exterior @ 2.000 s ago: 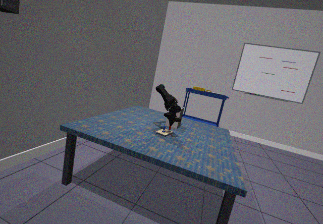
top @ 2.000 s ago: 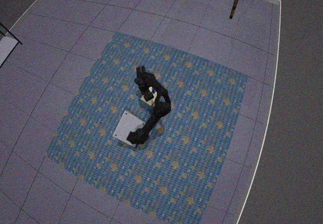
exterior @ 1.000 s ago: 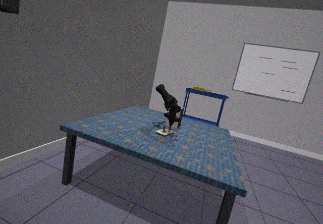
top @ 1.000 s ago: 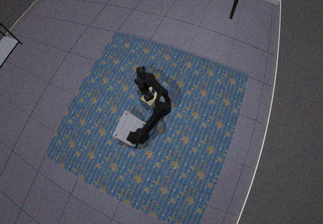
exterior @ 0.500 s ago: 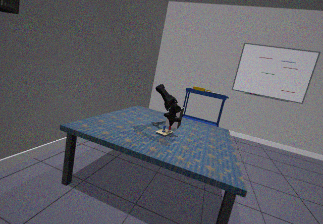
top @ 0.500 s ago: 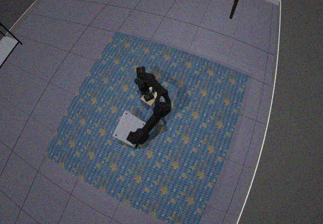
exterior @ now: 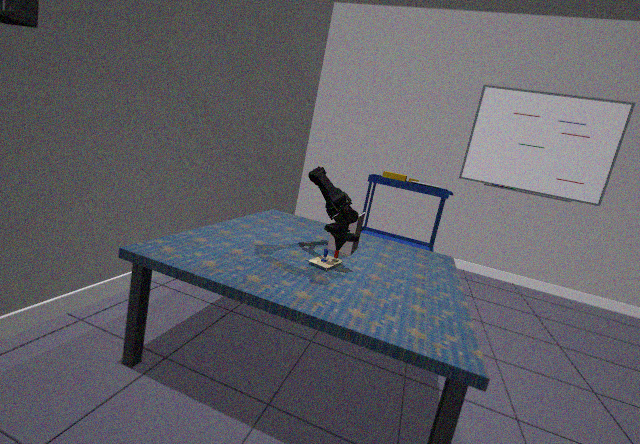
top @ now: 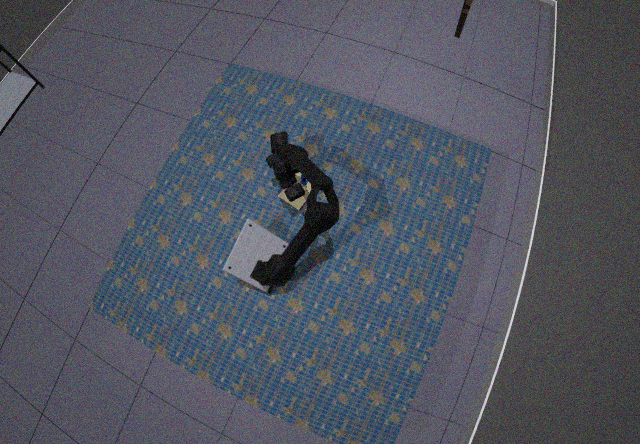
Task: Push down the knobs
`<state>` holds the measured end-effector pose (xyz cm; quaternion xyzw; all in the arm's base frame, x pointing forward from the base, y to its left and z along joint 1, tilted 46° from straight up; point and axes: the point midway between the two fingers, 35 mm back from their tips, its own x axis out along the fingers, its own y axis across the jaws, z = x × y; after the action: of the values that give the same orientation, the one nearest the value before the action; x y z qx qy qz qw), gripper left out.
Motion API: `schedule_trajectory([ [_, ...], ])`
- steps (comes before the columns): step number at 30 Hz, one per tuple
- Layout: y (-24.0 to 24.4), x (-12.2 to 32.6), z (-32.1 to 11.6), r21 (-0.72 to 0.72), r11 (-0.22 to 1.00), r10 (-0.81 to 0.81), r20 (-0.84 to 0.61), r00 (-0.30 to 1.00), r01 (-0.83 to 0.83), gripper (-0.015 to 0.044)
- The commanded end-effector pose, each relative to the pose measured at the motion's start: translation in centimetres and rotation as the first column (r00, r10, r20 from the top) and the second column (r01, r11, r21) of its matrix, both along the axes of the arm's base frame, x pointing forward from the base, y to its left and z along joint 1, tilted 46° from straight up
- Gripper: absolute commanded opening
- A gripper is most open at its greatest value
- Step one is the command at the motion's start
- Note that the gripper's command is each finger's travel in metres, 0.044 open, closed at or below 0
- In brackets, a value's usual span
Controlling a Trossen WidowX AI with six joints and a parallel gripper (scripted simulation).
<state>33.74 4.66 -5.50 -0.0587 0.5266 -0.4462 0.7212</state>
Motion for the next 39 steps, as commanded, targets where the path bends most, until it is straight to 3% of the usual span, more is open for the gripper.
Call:
schedule_trajectory([
  [1,-1.0,0.31,-0.7,-0.004,1.0,-0.02,0.007,1.0,0.02,0.0],
  [39,-1.39,0.33,-1.07,-0.004,1.0,-0.02,0.007,1.0,0.02,0.0],
])
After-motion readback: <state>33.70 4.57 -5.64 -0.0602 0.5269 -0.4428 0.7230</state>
